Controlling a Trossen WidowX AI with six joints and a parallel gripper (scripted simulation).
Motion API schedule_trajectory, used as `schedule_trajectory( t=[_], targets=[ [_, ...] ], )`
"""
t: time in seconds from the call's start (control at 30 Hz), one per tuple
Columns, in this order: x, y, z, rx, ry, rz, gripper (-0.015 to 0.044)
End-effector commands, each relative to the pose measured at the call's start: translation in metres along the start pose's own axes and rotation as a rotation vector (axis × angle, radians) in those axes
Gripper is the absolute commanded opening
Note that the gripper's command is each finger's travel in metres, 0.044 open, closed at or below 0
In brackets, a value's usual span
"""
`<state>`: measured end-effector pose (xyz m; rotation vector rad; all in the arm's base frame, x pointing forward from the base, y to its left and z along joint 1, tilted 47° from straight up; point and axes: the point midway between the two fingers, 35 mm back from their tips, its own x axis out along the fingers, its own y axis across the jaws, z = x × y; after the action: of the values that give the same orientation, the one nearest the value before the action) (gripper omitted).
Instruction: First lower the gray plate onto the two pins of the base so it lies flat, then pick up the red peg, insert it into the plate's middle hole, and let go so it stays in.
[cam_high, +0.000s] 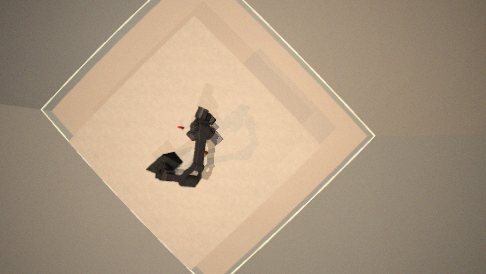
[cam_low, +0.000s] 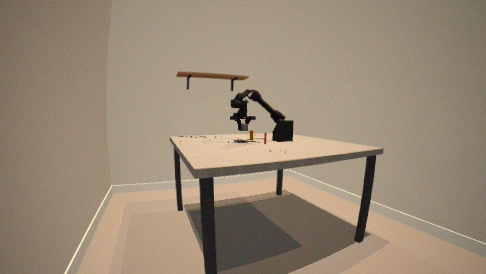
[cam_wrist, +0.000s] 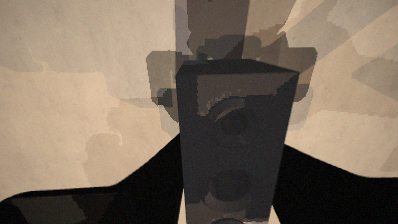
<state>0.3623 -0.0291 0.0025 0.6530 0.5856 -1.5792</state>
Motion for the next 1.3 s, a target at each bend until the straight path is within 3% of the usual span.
schedule_trajectory(
  t=[0.0, 0.67, 1.27],
  targets=[
    [0.005, 0.001, 0.011, 0.007, -0.006, 0.003, 0.0],
    [0.033, -0.003, 0.067, 0.05, -0.031, -0.002, 0.0],
    [0.034, -0.003, 0.069, 0.051, -0.032, -0.003, 0.0]
  ],
)
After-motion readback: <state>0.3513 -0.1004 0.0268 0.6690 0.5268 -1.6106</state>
